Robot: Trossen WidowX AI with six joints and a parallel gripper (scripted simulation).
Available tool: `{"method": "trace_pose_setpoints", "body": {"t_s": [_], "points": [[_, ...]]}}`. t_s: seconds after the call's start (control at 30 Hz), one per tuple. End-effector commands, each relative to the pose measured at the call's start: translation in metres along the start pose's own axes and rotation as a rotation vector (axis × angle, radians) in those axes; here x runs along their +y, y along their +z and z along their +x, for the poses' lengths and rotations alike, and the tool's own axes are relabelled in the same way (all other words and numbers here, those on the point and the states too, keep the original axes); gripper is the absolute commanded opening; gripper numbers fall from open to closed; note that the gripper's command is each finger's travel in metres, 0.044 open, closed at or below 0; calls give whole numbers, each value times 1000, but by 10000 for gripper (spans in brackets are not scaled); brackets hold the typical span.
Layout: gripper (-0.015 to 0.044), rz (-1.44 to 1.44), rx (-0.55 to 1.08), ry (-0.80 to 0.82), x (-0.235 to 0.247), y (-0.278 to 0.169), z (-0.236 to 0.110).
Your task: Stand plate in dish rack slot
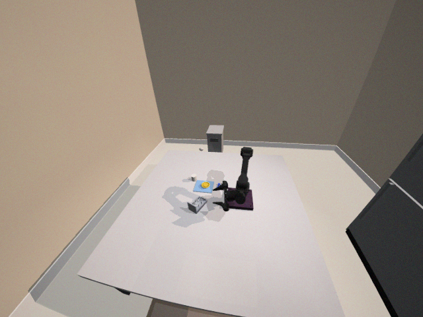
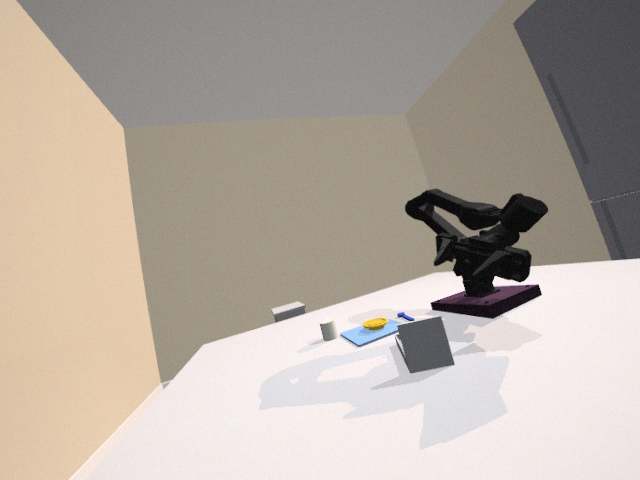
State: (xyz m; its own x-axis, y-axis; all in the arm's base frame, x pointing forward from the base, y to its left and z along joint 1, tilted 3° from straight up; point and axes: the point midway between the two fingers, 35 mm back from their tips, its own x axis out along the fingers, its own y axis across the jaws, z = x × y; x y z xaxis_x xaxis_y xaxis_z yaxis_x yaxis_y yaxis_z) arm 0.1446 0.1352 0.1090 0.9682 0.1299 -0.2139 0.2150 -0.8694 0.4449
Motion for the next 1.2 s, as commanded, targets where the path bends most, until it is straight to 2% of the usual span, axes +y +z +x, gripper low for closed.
{"method": "trace_pose_setpoints", "body": {"t_s": [0.0,0.53,1.17], "points": [[400,3,-2,1,0,0,0],[400,297,-192,90,10,-14,22],[400,694,-401,267,31,-20,50]]}}
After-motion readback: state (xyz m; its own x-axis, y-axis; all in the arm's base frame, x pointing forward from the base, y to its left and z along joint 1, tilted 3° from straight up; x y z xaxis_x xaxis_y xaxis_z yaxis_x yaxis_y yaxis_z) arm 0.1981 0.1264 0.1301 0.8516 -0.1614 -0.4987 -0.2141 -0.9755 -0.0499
